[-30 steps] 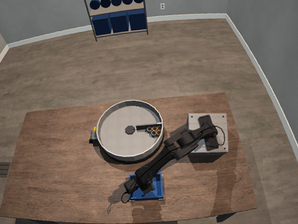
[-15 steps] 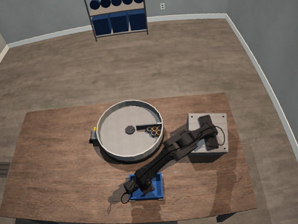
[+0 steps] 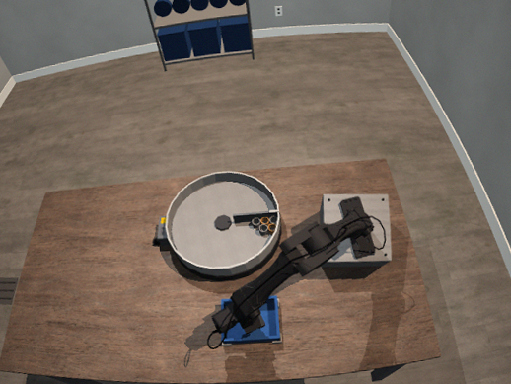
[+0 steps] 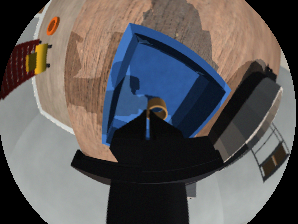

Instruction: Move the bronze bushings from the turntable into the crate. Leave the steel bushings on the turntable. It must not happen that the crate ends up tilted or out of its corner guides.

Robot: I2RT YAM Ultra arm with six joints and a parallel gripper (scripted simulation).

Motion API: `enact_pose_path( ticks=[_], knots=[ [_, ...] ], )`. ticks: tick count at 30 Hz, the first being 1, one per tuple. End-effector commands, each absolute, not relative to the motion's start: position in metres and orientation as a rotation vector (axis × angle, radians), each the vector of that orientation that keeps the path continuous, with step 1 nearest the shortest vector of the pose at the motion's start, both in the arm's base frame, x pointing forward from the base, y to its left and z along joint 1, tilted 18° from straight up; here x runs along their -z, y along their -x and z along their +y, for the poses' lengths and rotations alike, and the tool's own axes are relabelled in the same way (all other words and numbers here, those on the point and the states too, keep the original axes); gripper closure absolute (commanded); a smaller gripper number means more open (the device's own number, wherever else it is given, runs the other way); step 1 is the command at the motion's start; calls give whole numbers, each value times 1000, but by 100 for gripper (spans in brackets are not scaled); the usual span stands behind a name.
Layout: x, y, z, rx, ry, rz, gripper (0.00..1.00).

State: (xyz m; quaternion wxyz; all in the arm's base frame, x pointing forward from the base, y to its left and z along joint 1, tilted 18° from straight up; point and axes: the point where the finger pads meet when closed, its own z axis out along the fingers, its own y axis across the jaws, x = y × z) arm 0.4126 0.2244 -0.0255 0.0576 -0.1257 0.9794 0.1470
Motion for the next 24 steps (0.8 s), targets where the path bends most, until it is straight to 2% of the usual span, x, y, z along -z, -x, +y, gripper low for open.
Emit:
enact_pose_path(
  ticks=[1,23,24],
  knots=[
    [23,-422,228,-442,374,2944,100],
    [23,-422,228,-442,374,2944,100],
    [23,-422,228,-442,374,2944,86]
  ],
)
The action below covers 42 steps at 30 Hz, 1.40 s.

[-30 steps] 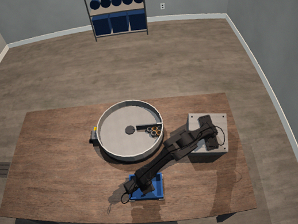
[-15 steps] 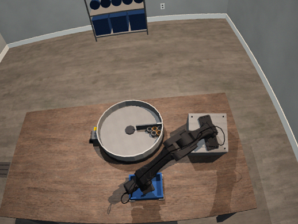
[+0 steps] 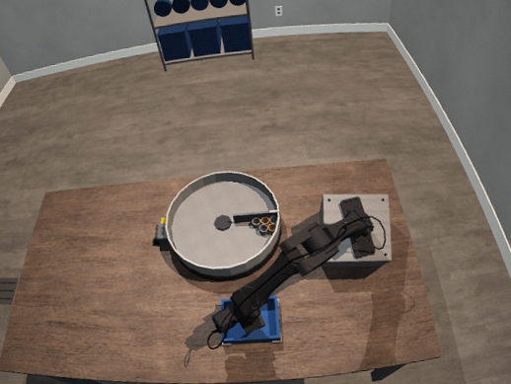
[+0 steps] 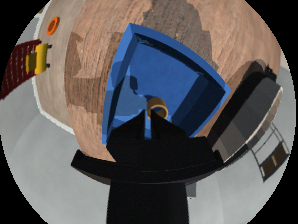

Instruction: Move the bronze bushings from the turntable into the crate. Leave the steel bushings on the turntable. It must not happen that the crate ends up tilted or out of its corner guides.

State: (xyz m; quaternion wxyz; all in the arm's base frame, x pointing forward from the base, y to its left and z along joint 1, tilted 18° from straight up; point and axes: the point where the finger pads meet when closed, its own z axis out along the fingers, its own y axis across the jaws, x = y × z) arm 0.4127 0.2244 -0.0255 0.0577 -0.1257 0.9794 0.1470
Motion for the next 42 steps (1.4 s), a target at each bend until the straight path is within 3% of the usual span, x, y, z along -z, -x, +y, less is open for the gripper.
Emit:
enact_pose_path(
  ticks=[1,37,42],
  knots=[
    [23,-422,228,-442,375,2944,86],
    [23,-420,227,-440,373,2954,86],
    [0,-424,220,-447,371,2925,86]
  ],
)
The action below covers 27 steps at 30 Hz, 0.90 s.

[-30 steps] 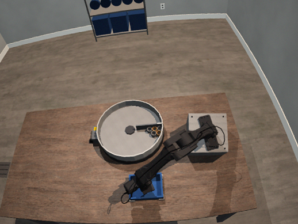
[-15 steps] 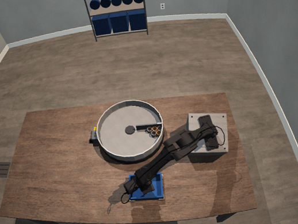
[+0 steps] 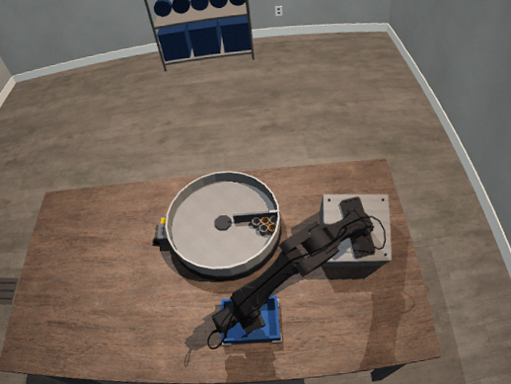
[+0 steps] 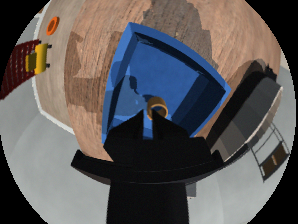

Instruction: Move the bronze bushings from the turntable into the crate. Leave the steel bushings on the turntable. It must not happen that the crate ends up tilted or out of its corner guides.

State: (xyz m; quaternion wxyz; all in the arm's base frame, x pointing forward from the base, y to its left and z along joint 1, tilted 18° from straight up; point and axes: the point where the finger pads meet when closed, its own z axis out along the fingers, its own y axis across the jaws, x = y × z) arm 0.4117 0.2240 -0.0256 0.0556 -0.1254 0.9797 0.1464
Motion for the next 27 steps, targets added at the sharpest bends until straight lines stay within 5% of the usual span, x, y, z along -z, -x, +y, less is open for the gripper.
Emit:
enact_pose_path(
  ticks=[1,27],
  knots=[
    [-3,-424,220,-448,373,2924,86],
    [-83,-413,193,-455,374,2932,86]
  ],
)
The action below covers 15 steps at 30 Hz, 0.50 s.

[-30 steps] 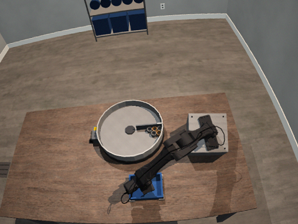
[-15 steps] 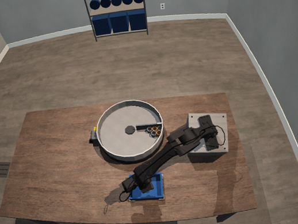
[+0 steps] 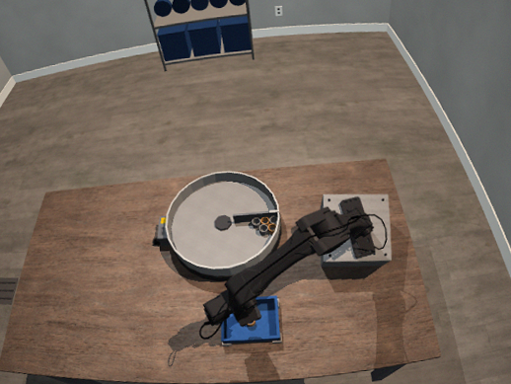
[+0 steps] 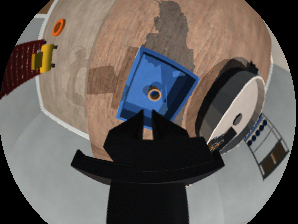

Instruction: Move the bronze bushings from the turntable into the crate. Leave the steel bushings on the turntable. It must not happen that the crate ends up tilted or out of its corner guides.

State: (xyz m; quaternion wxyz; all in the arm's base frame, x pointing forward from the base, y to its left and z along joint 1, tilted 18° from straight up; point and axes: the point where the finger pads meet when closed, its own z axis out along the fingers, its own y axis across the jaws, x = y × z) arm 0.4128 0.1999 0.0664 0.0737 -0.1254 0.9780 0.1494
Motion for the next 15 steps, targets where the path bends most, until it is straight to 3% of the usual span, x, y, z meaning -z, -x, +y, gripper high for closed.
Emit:
enact_pose_path(
  ticks=[1,15],
  knots=[
    [-87,-413,193,-456,375,2924,86],
    [-90,-412,192,-456,373,2925,86]
  ],
)
